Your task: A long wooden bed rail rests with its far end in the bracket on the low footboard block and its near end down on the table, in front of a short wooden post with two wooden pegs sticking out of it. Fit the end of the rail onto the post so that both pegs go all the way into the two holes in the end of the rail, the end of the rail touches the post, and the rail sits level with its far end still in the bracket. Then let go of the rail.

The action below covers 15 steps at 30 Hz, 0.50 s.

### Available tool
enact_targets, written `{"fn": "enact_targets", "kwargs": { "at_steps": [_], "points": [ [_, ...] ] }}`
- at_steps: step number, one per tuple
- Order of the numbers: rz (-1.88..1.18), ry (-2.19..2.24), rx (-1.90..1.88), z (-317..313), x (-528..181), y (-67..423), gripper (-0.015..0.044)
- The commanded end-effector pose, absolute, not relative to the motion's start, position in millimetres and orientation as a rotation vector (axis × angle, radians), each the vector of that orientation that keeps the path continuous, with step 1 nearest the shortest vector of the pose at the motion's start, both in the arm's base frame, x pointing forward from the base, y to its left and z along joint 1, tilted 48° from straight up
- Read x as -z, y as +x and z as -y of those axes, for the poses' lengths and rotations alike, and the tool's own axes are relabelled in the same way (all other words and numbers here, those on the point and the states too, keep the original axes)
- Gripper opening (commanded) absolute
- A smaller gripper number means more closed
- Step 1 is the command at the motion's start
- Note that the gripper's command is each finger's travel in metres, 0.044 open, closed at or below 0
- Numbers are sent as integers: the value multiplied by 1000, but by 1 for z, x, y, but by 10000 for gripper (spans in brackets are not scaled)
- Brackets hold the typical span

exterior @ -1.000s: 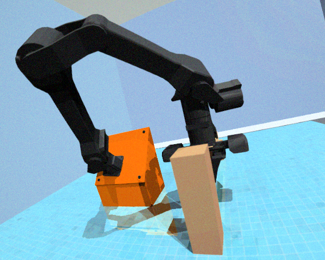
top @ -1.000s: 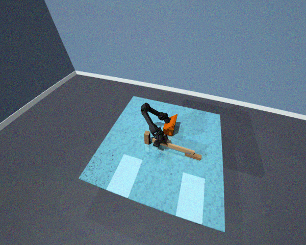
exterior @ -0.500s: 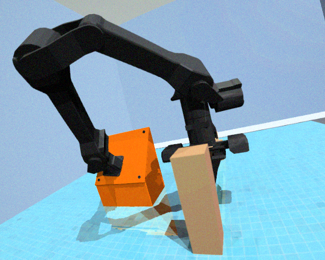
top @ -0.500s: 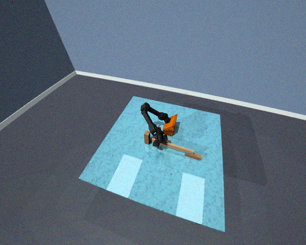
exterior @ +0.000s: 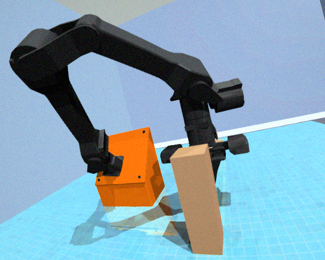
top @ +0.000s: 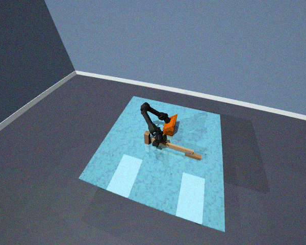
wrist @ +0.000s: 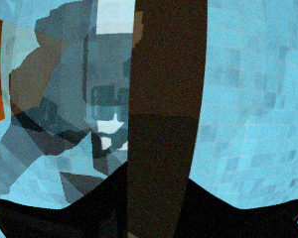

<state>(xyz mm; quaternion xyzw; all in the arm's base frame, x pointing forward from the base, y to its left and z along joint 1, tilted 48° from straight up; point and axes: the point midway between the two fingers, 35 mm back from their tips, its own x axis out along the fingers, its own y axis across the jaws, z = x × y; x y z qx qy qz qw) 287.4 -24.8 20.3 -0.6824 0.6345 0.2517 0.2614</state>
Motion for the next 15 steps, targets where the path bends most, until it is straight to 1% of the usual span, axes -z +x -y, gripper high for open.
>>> {"fn": "enact_targets", "kwargs": {
  "at_steps": [1, 15],
  "points": [
    [-1710, -1853, -682, 25, -22, 288, 0],
    [-1710, -1853, -682, 28, -26, 288, 0]
  ]
}}
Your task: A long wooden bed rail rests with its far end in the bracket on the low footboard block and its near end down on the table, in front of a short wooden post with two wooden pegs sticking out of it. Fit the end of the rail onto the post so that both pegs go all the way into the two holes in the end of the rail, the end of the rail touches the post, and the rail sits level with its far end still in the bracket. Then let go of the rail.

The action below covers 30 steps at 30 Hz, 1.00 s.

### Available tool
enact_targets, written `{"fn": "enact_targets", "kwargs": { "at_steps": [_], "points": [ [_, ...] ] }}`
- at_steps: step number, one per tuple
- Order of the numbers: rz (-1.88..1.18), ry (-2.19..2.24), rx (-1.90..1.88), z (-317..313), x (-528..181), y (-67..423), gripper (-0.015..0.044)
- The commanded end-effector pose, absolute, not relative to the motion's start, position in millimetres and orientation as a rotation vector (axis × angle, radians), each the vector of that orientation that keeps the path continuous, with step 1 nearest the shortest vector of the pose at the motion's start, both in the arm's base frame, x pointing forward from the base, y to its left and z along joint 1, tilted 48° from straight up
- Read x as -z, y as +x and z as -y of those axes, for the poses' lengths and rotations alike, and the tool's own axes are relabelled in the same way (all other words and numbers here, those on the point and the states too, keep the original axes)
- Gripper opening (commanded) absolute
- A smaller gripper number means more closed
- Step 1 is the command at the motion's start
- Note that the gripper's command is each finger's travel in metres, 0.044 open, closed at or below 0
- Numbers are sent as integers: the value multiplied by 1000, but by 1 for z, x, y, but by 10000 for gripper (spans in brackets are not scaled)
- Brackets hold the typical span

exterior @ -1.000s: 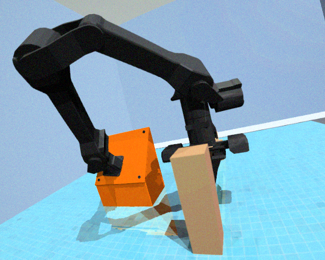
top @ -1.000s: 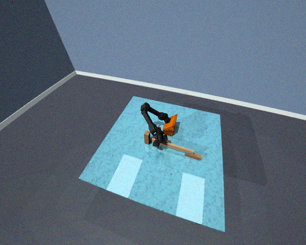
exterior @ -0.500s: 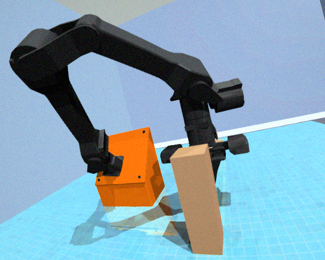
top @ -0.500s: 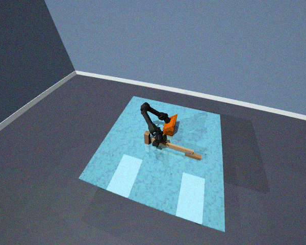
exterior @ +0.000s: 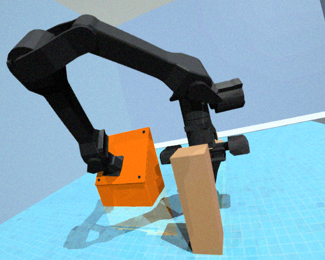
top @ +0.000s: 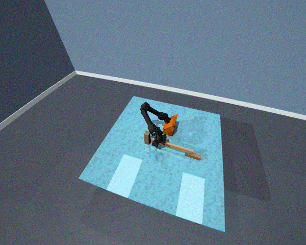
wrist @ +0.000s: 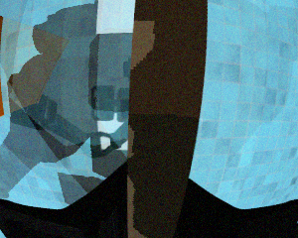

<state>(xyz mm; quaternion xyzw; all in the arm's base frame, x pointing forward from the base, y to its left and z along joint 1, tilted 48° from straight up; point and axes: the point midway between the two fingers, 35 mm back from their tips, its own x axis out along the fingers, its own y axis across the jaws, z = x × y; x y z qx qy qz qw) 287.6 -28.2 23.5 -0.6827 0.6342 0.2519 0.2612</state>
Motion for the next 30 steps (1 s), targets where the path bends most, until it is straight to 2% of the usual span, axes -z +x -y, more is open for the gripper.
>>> {"fn": "enact_targets", "kwargs": {
  "at_steps": [1, 30],
  "points": [
    [-1710, -1853, -682, 28, -26, 288, 0],
    [-1711, -1853, -682, 34, -33, 288, 0]
  ]
}}
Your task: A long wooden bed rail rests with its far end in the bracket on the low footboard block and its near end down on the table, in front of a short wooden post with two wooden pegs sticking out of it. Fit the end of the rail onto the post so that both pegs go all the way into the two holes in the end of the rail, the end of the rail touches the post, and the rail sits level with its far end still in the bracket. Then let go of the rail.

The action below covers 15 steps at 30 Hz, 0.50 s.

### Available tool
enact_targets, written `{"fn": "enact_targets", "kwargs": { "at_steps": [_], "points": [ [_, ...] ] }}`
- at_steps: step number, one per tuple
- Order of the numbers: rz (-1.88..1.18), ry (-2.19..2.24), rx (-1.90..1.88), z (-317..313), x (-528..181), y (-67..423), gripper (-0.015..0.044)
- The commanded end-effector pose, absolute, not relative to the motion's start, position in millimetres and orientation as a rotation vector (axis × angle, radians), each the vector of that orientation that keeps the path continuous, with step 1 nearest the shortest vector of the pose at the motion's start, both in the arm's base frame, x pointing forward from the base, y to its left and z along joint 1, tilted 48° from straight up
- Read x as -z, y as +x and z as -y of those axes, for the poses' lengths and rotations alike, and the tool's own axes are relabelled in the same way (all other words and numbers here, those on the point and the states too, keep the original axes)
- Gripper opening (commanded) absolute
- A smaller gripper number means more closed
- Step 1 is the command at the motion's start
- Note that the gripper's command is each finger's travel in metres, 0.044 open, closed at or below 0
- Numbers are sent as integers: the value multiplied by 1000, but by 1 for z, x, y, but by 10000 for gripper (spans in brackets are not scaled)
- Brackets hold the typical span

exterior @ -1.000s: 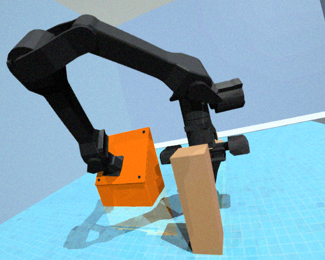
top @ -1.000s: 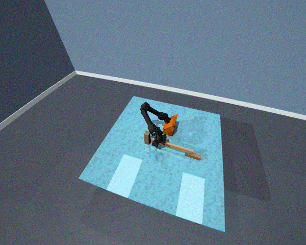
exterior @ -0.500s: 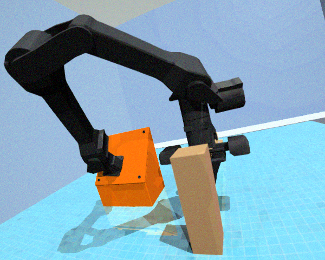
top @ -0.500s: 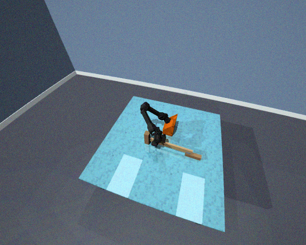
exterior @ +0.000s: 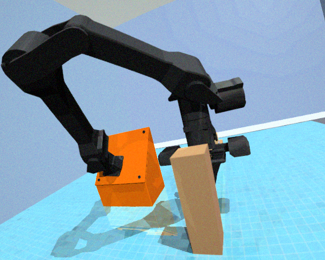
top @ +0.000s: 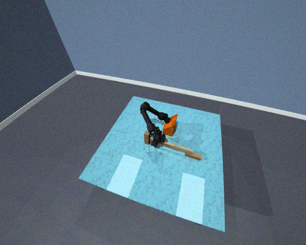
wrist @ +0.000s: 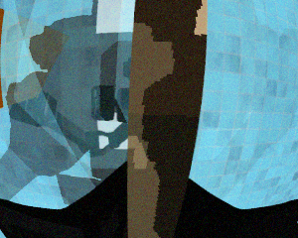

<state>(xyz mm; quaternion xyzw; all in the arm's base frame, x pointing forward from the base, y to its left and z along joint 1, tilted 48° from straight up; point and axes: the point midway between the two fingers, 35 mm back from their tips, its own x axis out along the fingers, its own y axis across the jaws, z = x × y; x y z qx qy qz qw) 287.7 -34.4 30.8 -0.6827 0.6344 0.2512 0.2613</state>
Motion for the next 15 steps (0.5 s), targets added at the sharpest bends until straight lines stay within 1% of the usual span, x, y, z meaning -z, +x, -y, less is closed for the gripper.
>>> {"fn": "enact_targets", "kwargs": {
  "at_steps": [1, 15],
  "points": [
    [-1711, -1853, -682, 34, -33, 288, 0],
    [-1711, -1854, -682, 37, -36, 288, 0]
  ]
}}
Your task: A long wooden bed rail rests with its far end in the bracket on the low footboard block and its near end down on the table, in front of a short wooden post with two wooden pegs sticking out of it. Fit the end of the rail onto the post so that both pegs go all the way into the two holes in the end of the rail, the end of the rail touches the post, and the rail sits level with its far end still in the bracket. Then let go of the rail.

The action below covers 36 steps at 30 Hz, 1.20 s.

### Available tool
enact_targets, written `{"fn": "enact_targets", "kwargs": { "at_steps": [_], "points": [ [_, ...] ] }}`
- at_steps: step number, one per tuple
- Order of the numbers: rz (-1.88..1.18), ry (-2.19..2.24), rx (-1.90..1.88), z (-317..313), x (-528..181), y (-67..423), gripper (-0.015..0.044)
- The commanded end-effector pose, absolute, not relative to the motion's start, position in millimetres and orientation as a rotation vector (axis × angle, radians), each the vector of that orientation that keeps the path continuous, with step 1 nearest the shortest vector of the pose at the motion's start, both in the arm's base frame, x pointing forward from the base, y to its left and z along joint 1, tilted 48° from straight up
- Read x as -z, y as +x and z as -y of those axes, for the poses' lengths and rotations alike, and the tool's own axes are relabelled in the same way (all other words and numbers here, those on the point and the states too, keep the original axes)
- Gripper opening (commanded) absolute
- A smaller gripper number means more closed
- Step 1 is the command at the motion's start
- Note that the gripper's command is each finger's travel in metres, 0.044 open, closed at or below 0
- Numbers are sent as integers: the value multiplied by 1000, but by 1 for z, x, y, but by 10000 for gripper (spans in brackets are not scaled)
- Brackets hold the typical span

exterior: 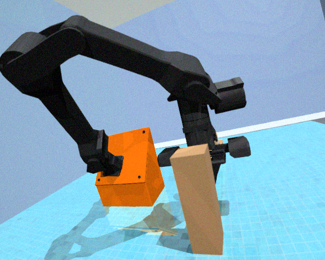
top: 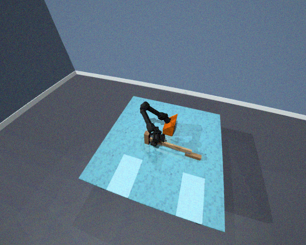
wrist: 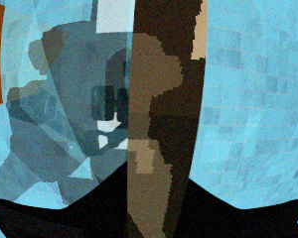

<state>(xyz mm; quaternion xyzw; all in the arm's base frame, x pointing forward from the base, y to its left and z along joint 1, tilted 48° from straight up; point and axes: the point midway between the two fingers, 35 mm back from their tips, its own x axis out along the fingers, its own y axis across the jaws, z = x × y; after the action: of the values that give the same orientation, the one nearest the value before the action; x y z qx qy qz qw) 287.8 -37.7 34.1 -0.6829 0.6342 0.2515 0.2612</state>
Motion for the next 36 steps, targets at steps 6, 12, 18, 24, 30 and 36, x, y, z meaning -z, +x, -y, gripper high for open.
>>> {"fn": "enact_targets", "kwargs": {
  "at_steps": [6, 12, 18, 24, 30, 36],
  "points": [
    [-1711, -1854, -682, 38, -38, 288, 0],
    [-1711, -1854, -682, 40, -39, 288, 0],
    [-1711, -1854, -682, 41, -41, 288, 0],
    [-1716, -1849, -679, 41, -39, 288, 105],
    [-1716, -1849, -679, 41, -39, 288, 263],
    [-1716, -1849, -679, 41, -39, 288, 420]
  ]
}}
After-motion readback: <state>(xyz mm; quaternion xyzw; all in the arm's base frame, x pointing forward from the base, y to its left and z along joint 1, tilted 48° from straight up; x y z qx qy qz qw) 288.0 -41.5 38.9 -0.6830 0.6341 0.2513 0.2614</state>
